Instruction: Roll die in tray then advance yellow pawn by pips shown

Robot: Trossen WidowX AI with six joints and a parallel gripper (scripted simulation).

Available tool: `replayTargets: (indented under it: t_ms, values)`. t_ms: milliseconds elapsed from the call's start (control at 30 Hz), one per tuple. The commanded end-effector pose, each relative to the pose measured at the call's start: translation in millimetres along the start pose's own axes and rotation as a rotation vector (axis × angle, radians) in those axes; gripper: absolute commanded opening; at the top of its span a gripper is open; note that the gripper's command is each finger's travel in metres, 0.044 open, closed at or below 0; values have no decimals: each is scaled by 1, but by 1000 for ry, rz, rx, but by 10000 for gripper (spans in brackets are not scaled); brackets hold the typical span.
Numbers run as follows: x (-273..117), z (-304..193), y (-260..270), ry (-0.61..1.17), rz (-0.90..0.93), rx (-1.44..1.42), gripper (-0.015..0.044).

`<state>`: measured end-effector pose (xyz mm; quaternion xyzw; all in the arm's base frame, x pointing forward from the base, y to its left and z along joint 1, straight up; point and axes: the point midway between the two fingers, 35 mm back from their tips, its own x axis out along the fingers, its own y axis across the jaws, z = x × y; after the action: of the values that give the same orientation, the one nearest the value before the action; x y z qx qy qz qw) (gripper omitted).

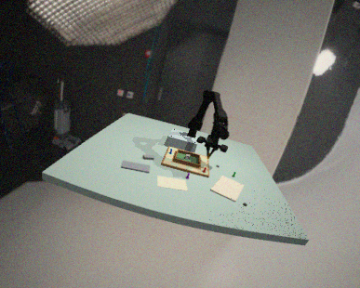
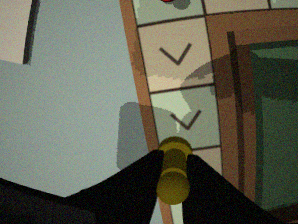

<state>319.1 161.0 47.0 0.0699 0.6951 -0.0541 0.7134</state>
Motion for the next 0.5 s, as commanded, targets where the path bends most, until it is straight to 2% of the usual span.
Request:
replayTargets:
  t_ms: [0, 200, 467]
  values:
    - [-30, 0, 0, -1, 1, 3, 0]
    - [-66, -4, -3, 1, -4, 14, 0]
    - [-59, -12, -4, 1, -4, 15, 0]
